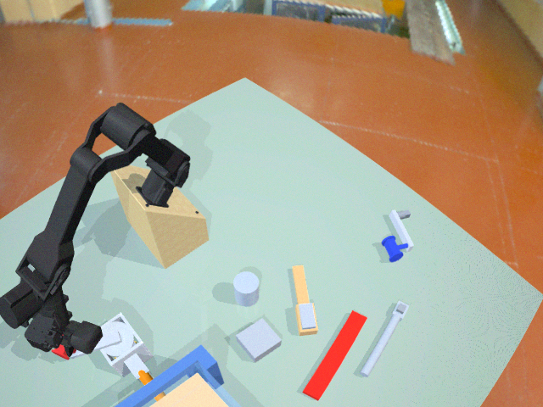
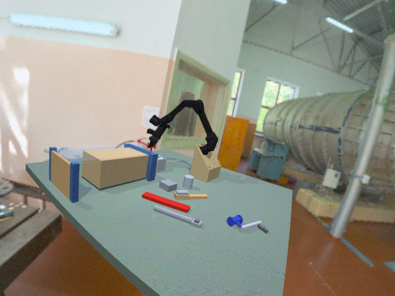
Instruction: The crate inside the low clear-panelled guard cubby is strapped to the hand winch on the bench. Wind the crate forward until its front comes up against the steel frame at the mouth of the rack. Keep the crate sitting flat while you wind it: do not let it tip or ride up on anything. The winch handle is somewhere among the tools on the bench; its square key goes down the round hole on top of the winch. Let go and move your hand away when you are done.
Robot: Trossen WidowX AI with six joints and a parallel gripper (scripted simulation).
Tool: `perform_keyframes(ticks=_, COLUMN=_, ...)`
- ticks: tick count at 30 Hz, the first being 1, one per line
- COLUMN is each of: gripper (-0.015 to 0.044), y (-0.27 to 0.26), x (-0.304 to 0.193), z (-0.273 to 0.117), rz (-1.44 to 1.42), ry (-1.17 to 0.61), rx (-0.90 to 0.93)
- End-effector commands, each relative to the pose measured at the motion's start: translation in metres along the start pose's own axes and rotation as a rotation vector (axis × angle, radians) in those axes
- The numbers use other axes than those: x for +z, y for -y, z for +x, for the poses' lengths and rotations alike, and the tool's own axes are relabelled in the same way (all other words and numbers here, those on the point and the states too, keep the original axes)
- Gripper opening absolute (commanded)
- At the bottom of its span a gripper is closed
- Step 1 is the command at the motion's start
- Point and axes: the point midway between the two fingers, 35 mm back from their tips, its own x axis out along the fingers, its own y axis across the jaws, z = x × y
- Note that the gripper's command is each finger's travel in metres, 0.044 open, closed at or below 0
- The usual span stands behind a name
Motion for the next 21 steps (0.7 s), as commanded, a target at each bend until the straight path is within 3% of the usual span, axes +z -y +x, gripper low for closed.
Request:
perform_keyframes(ticks=1, gripper=0.0, y=-0.021, x=0.012, z=0.006, rz=-0.035, ry=0.013, rx=0.033)
perform_keyframes(ticks=21, gripper=0.0, y=-0.048, x=0.024, z=0.011, rz=-0.036, ry=0.013, rx=0.036)
